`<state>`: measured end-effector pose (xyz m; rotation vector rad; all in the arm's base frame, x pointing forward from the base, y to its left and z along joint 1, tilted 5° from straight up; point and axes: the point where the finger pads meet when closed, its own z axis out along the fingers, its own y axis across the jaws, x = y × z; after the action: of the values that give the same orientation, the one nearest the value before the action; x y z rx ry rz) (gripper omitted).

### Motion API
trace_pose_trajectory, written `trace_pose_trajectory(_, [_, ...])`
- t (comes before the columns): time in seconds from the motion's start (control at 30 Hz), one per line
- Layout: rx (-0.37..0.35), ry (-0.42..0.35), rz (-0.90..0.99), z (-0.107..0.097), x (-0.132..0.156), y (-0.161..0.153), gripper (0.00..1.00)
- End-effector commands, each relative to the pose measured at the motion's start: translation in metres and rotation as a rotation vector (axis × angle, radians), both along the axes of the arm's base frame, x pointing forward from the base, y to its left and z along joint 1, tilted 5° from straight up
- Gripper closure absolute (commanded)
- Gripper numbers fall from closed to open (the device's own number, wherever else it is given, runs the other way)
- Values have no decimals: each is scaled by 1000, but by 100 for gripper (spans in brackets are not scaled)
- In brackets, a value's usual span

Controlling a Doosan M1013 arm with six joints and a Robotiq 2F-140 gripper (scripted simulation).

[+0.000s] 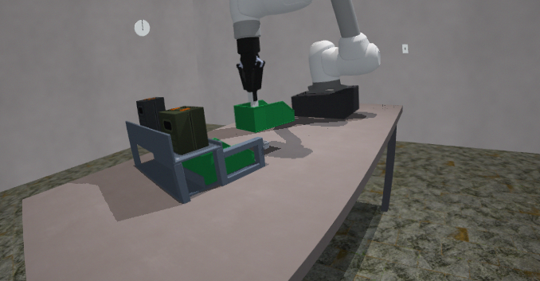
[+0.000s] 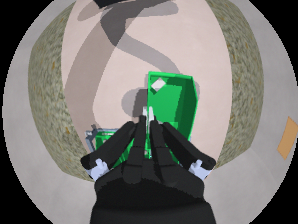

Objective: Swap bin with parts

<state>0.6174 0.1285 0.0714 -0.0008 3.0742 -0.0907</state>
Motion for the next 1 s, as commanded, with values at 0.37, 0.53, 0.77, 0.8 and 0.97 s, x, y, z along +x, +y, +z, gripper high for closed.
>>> trace_pose_trajectory(0.37, [3,2,5,3,-1,3,90])
trace_pose_trajectory(0.53, [2,3,14,4,0,-10,90])
trace_pose_trajectory(0.77, [0,4,41,6,0,-47,90])
trace_pose_trajectory(0.8, [0,5,48,7,0,-56,90])
trace_pose_trajectory(0.97, [-2,7,77,9,0,-97,90])
